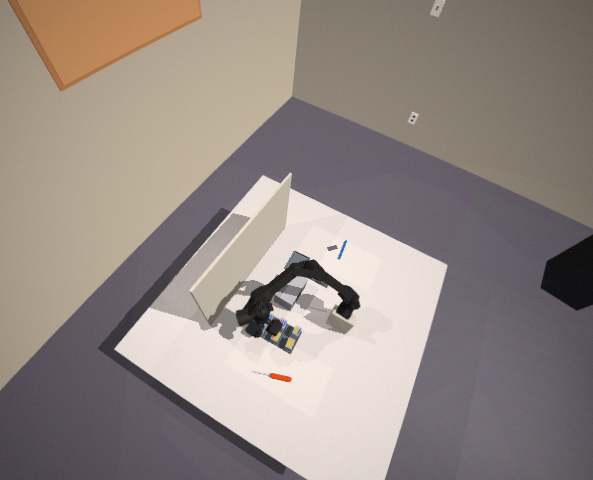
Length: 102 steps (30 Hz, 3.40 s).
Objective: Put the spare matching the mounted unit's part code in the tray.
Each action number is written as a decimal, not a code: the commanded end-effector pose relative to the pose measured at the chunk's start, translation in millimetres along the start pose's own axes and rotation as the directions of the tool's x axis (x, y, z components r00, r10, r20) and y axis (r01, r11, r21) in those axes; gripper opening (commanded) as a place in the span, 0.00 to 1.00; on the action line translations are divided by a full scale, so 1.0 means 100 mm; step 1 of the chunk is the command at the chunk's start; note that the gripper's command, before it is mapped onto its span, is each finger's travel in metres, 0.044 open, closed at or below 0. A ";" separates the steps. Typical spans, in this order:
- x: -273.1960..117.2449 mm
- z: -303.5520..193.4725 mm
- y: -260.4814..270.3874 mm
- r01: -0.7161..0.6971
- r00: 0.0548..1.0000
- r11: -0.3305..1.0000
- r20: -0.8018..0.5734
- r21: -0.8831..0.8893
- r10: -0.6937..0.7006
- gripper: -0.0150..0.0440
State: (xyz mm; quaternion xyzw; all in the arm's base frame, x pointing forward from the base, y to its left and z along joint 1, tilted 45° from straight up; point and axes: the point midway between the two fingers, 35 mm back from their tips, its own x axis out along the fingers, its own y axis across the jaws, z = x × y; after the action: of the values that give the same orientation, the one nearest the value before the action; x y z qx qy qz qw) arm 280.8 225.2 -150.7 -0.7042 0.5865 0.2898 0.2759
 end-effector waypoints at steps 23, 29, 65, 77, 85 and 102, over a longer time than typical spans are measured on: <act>0.44 0.01 0.00 0.001 1.000 1.000 -0.007 -0.006 -0.001 0.76; 0.54 0.01 0.00 0.001 1.000 1.000 -0.008 -0.006 -0.001 0.76; 0.80 0.00 0.02 -0.002 1.000 1.000 -0.007 -0.001 0.002 0.44; 0.80 0.00 0.02 -0.002 1.000 1.000 -0.007 -0.001 0.002 0.25; 0.22 0.02 0.01 0.000 1.000 1.000 -0.005 -0.005 0.000 0.25; -0.24 0.07 -0.03 0.007 1.000 1.000 -0.002 -0.008 -0.007 0.25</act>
State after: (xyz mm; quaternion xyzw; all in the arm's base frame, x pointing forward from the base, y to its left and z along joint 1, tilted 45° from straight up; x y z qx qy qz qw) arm 279.3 231.1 -148.0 -0.7083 0.5871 0.2890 0.2648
